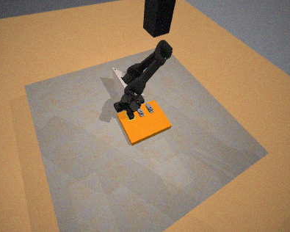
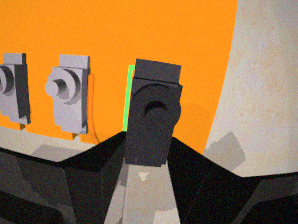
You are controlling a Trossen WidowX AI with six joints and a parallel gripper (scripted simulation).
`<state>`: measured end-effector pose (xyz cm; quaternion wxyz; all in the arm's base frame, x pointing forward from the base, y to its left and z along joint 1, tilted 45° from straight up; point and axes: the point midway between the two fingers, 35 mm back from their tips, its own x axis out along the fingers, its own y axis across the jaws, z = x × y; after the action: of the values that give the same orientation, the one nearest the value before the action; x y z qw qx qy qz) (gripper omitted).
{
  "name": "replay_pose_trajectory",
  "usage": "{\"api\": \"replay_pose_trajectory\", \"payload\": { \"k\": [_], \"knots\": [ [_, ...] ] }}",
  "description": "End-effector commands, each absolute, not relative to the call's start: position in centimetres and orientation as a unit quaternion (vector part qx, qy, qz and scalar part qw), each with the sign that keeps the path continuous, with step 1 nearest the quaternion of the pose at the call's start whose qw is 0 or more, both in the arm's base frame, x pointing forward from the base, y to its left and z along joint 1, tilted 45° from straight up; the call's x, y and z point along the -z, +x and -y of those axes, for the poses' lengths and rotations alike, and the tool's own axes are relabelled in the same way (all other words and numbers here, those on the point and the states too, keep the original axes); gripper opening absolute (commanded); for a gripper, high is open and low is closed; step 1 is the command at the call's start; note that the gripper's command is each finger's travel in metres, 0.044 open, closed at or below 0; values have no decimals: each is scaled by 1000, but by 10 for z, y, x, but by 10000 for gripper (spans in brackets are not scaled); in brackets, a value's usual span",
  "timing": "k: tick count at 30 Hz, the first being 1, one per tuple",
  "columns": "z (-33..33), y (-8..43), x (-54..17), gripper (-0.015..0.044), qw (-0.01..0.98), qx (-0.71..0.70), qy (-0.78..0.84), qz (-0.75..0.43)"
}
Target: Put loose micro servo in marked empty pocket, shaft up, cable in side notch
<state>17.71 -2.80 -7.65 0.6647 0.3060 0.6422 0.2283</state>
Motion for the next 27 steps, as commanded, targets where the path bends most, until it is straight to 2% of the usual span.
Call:
{"api": "replay_pose_trajectory", "payload": {
  "k": [1,27],
  "knots": [
    [25,179,79,0,666,-230,305,-641],
    [13,180,91,0,666,-230,305,-640]
  ]
}}
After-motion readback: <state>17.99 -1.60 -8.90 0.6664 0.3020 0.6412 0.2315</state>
